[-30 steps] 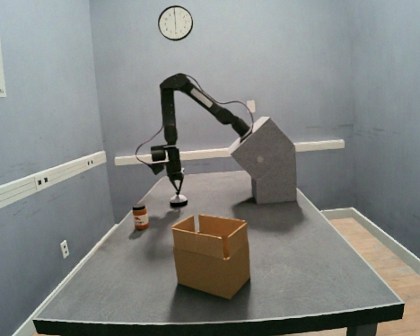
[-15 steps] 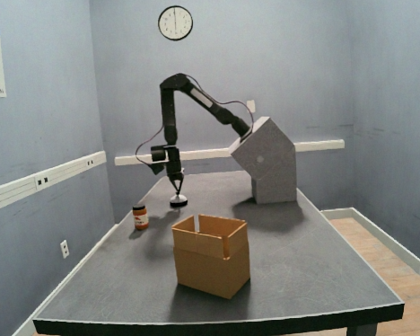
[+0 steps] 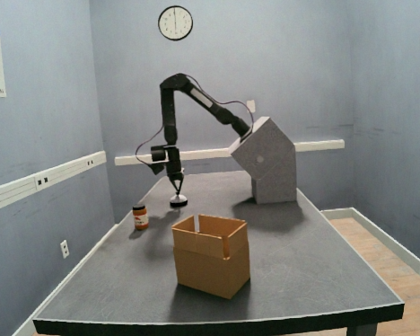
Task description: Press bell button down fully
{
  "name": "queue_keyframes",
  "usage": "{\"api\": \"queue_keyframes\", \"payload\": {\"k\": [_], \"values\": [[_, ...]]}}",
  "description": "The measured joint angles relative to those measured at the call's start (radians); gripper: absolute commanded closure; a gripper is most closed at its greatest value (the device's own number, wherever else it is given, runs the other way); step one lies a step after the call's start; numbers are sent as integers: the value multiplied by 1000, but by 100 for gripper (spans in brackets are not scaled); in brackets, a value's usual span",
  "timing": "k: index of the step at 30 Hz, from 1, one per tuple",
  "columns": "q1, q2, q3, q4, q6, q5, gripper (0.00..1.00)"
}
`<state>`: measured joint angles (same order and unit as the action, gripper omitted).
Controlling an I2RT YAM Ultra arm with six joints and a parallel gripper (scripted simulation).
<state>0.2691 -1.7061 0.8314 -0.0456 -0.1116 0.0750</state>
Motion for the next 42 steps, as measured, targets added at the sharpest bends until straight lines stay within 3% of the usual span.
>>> {"api": "queue_keyframes", "payload": {"k": [14, 34, 42], "values": [[0, 39, 0, -5, 0, -2, 100], [13, 224, -20, -146, -3, 4, 100], [14, 259, -20, -195, -6, 5, 100]]}}
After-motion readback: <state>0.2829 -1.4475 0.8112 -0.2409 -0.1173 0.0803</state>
